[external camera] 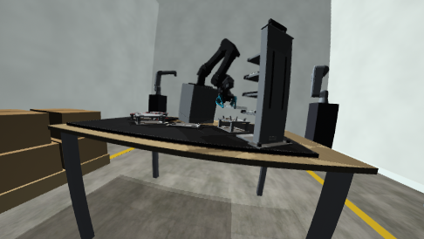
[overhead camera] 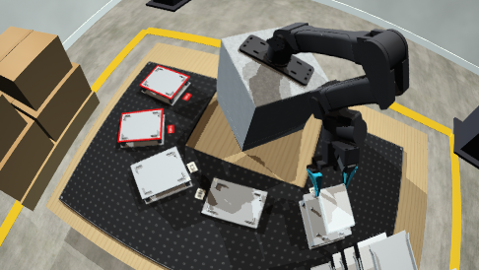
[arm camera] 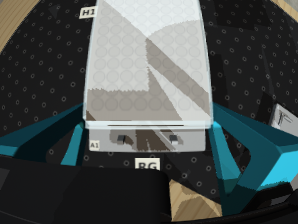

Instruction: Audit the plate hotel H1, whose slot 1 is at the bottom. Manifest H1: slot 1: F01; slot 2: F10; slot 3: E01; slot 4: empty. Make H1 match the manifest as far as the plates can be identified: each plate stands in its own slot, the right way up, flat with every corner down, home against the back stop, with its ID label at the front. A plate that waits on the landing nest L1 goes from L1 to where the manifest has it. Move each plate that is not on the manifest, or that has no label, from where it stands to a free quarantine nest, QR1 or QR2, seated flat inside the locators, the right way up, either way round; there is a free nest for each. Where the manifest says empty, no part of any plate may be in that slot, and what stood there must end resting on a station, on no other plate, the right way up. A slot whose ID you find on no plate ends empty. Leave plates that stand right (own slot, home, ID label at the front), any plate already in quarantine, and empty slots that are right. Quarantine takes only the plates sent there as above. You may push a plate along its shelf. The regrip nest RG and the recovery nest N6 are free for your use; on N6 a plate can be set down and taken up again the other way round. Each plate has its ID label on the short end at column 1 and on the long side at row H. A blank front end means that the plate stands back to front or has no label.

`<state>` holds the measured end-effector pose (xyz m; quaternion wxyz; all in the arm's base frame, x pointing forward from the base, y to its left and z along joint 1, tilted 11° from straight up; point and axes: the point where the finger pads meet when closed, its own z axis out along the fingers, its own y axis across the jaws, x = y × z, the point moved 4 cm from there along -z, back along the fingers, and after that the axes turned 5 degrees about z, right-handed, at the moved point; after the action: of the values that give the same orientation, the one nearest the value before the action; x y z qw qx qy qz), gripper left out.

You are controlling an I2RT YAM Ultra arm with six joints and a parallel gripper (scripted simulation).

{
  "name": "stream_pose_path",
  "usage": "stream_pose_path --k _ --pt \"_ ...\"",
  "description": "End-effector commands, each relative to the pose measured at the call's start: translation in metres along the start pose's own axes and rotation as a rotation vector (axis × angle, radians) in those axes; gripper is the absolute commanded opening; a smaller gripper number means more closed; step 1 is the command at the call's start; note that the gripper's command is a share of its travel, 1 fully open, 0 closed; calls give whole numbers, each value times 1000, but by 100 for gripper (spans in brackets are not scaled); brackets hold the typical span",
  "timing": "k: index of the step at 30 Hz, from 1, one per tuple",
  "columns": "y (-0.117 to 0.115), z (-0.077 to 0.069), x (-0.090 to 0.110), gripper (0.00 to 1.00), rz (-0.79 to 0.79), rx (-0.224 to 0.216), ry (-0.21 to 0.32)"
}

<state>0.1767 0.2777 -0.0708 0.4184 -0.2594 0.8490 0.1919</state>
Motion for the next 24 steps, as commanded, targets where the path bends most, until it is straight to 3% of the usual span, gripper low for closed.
stream_pose_path --k 1,24 --pt "1 0 -5 86 8 -6 -23" --pt "1 8 2 86 8 -6 -22"
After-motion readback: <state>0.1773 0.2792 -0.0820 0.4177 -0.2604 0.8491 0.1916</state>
